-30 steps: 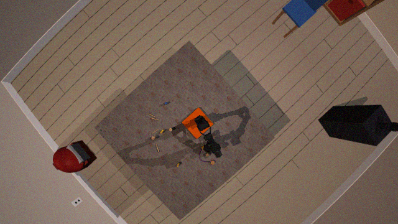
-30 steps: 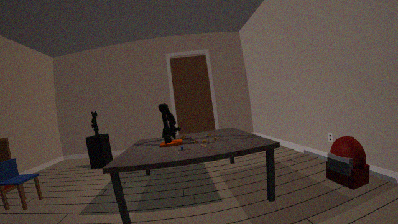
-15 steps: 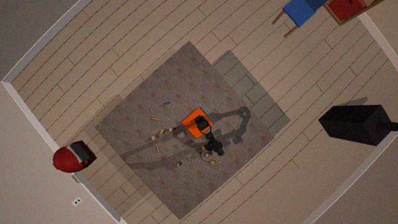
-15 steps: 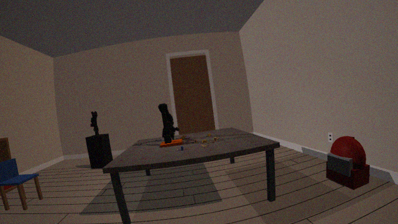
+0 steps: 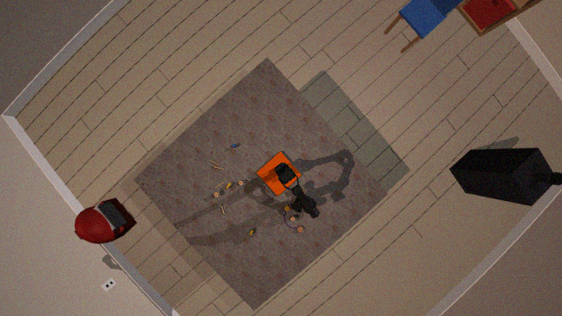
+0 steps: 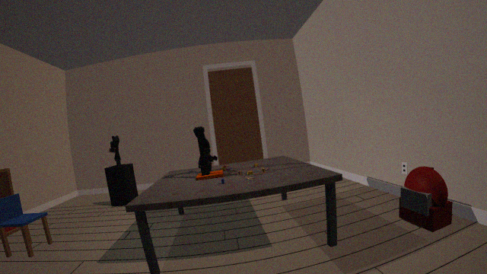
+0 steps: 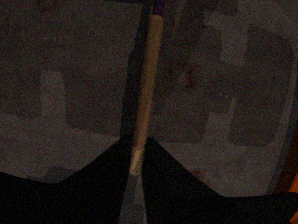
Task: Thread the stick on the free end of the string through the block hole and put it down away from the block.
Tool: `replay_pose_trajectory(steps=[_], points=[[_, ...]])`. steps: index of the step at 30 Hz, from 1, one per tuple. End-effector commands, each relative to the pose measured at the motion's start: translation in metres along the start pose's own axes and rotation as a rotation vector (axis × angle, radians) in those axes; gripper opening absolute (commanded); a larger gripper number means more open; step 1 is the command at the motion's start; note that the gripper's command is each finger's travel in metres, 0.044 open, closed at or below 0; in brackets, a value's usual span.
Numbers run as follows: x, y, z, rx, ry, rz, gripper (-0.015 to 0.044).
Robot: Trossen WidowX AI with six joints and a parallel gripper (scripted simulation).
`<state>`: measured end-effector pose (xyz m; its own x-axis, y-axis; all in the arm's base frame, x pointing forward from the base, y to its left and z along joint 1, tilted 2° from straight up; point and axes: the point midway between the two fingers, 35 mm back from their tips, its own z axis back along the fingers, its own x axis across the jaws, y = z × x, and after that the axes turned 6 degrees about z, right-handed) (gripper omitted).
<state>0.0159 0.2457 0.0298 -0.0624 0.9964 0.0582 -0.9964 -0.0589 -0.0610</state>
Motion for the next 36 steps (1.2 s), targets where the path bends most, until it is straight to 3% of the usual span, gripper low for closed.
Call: replay_pose_trajectory(steps=[1, 36], points=[[0.0013, 0.0109, -0.009, -0.001, 0.017, 0.004, 0.0], [0.0015, 0.0132, -0.0113, -0.001, 0.021, 0.005, 0.0]])
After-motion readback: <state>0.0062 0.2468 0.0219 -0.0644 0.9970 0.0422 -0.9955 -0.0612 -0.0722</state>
